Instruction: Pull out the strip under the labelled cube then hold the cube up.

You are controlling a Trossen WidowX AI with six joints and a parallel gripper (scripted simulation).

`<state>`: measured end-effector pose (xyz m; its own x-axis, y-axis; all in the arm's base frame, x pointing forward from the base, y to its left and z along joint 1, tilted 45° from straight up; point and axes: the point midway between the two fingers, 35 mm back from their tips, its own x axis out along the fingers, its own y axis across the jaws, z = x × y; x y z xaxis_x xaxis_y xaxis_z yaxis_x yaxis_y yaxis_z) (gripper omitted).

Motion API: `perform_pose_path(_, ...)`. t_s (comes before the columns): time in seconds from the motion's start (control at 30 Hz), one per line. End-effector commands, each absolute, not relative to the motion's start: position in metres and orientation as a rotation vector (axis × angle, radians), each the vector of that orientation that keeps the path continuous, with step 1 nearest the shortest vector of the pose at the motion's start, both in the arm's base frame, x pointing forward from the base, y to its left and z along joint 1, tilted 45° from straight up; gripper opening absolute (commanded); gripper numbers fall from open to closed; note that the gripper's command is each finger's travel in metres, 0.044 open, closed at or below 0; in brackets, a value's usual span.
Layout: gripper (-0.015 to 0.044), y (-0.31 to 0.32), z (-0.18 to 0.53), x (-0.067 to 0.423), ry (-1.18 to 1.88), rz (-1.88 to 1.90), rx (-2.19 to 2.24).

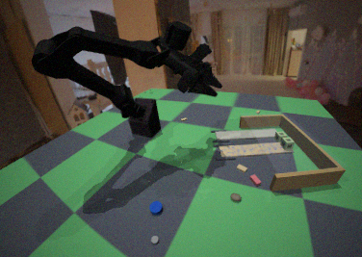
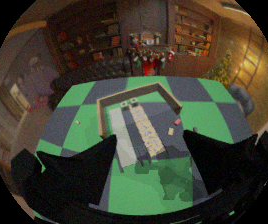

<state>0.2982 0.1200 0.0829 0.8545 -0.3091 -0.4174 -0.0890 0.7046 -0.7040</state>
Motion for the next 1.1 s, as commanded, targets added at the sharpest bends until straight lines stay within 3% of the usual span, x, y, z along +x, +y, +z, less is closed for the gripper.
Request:
perform_pose_path(0.0, 0.04, 0.117, 0.082, 0.297, 0.546, -0.139, -0.784)
perform_pose_path(0.27, 0.04, 0.117, 0.082, 0.297, 0.546, -0.139, -0.784)
perform_pose_path(0.77, 0.0006, 0.074, 0.04, 0.368, 1.162, -0.232, -0.95)
perform_pose_path(1.07, 0.0, 0.029, 0.025, 0.38, 1.551, -0.276, -0.963)
